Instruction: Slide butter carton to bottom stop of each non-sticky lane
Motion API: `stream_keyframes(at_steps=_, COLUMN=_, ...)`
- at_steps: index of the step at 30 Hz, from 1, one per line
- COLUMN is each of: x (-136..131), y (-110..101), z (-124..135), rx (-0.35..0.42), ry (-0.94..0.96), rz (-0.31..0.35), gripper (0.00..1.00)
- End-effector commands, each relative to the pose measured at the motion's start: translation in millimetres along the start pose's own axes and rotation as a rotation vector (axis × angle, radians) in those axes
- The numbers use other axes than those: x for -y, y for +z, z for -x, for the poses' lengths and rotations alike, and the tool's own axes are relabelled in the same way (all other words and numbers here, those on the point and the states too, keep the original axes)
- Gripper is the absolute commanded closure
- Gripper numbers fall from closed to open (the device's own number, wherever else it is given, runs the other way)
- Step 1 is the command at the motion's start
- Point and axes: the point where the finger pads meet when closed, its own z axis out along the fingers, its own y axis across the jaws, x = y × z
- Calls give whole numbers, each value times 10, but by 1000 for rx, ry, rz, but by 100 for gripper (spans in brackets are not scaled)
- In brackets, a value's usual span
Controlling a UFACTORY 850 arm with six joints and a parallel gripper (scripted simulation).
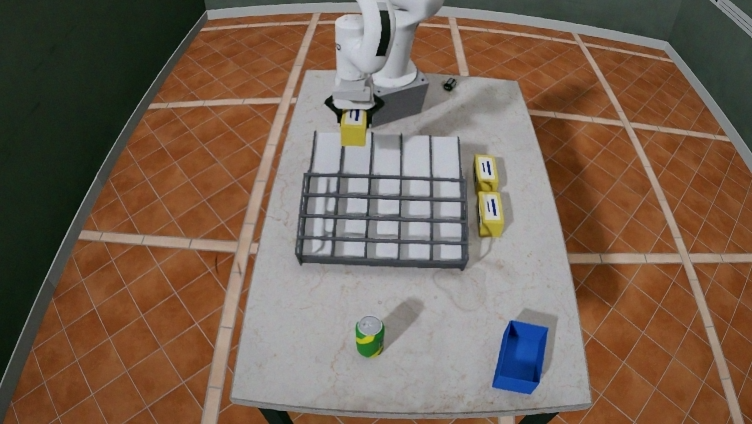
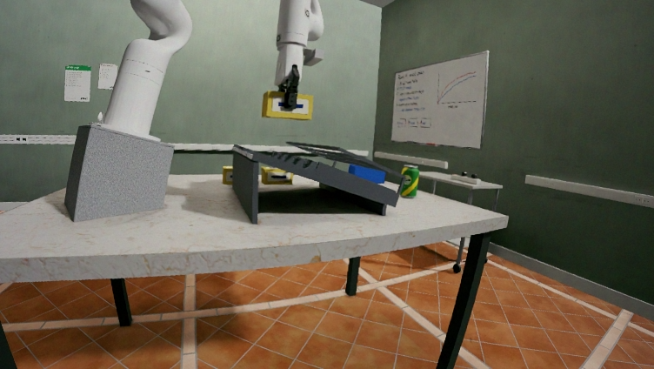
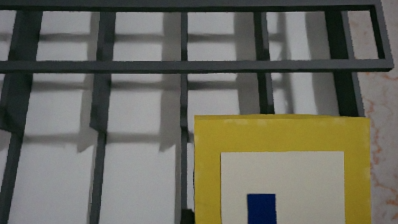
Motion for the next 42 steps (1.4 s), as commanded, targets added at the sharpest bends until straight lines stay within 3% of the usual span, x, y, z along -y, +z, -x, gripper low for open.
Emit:
stream_keyframes(at_steps=1, x=-12, y=288, z=-14, rx=-2, ry=0, rz=1, gripper=100)
stream_keyframes(at_steps=17, x=-12, y=288, z=-14, rx=-2, ry=0, rz=1, gripper=100)
stream_keyframes(at_steps=18, x=-11, y=387, z=-11, rx=99, ry=2, rz=4, gripper=100)
stream_keyframes(at_steps=34, x=-11, y=387, z=-11, rx=99, ry=2, rz=4, gripper=100)
stream_keyframes(at_steps=35, x=-3, y=390, z=-16, rx=198, ry=0, rz=3, gripper=100)
stream_keyframes(at_steps=42, x=-3, y=390, z=-16, rx=198, ry=0, rz=3, gripper=100)
